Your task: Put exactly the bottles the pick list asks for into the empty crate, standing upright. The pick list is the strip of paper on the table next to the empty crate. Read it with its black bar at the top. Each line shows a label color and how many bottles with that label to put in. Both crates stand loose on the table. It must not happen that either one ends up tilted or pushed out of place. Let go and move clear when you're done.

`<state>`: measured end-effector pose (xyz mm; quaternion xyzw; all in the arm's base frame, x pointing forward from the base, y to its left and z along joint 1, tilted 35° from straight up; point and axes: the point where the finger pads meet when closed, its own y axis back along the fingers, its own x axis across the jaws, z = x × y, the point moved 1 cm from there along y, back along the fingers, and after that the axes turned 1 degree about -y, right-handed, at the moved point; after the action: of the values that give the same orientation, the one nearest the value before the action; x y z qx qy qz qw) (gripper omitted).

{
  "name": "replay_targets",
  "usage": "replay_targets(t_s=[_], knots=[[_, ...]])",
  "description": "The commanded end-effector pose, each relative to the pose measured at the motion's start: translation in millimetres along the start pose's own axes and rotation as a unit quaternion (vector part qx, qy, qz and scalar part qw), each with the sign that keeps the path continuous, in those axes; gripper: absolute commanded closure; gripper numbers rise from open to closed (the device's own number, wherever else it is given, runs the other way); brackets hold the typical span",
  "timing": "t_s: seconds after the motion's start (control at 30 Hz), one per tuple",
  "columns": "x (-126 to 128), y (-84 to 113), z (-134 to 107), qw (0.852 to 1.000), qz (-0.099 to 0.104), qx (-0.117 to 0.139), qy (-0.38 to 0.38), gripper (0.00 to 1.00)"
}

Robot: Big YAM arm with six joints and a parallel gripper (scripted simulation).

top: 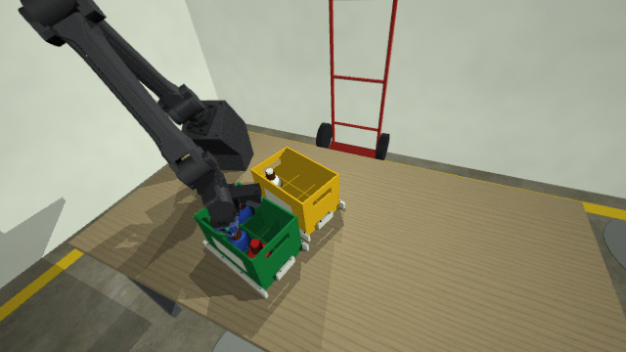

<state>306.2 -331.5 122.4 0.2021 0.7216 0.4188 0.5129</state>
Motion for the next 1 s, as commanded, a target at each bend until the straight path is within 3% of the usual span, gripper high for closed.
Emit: replay_targets(t_s=[0.0, 0.53, 0.97], knots=[[3.7, -14.8, -4.6, 1.000, 0.007, 0.005, 0.002, 0.39], [2.3, -32.5, -4.6, 1.000, 0.006, 0.005, 0.001, 0.39], [4.0, -33.0, -4.5, 1.000, 0.007, 0.005, 0.000, 0.39]])
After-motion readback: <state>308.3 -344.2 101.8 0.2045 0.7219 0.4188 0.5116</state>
